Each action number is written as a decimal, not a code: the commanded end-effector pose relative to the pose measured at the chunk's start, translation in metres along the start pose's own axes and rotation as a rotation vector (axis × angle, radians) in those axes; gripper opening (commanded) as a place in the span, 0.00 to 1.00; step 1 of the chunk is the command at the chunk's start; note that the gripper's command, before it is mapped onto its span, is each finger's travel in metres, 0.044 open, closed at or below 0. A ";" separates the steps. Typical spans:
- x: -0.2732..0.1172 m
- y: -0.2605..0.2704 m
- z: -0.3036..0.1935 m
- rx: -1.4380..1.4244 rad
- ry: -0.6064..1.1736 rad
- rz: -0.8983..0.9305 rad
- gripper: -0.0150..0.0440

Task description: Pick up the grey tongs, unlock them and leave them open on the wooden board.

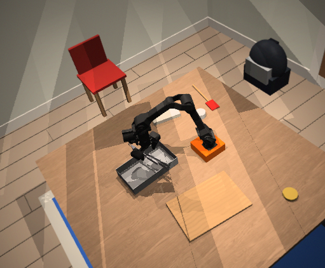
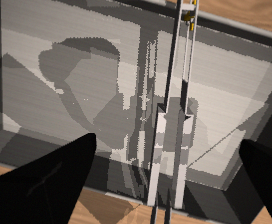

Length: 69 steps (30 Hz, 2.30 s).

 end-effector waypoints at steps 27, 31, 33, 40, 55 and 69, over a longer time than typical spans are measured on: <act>0.027 -0.010 -0.007 -0.003 0.008 -0.031 1.00; 0.034 -0.010 -0.007 -0.003 0.008 -0.031 1.00; 0.037 -0.010 -0.007 -0.003 0.008 -0.031 1.00; 0.048 -0.011 -0.007 -0.003 0.008 -0.031 1.00; 0.071 -0.013 -0.009 -0.003 0.009 -0.032 1.00; 0.068 -0.011 -0.008 -0.007 0.008 -0.025 0.51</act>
Point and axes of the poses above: the point midway between the two fingers, 35 mm back from their tips, its own x axis out along the fingers, its own y axis across the jaws, z = x × y, the point moved 1 cm from there along -x, back along the fingers, and after that the axes turned 11 degrees about x, right-handed, at the moved point
